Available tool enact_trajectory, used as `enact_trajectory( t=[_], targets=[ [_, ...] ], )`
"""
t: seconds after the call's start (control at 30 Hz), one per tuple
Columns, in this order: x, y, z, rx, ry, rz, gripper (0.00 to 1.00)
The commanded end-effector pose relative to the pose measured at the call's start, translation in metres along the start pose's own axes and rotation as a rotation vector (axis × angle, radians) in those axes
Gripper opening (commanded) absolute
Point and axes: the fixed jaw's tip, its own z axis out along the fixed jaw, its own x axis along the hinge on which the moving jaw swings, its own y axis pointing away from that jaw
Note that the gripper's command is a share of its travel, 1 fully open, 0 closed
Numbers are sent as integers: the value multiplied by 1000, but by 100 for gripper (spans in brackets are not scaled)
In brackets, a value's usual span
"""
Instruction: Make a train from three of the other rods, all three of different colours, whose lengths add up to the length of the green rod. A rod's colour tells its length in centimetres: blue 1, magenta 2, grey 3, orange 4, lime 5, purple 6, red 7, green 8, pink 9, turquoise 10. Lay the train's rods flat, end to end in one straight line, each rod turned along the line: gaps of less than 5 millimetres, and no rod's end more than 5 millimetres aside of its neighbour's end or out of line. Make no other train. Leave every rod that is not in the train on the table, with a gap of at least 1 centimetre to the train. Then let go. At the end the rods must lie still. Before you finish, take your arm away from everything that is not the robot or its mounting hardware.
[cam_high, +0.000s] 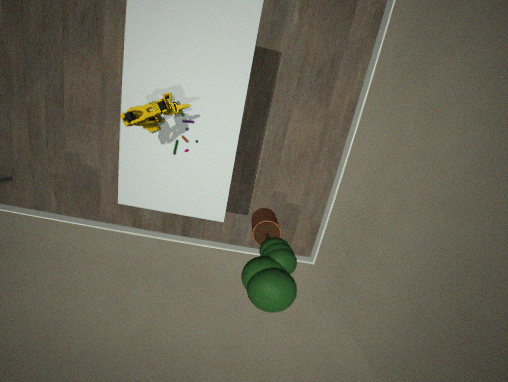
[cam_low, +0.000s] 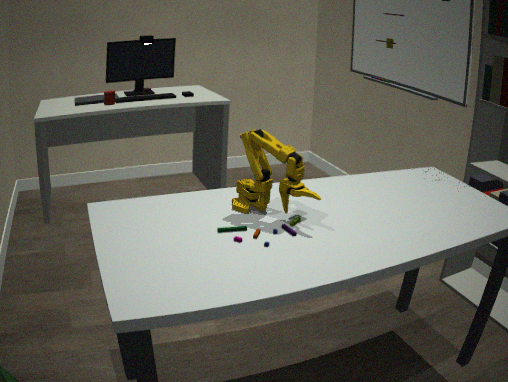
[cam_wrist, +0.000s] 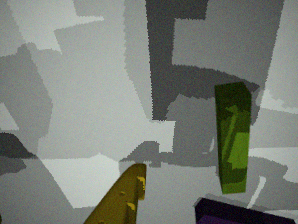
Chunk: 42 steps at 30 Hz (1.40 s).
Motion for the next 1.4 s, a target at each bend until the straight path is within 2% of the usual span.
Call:
enact_trajectory(
  t=[0.0,0.4,0.47,0.5,1.03,1.07,1.37],
  targets=[
    [-2,-7,-5,44,-10,-8,100],
    [-4,-21,-14,137,-27,-43,100],
    [-4,-21,-14,137,-27,-43,100],
    [-1,-5,-3,35,-8,-30,100],
    [-3,-16,-14,105,-19,-67,100],
    [0,-3,-3,24,-6,-55,100],
    [-3,-14,-10,94,-17,-76,100]
  ],
)
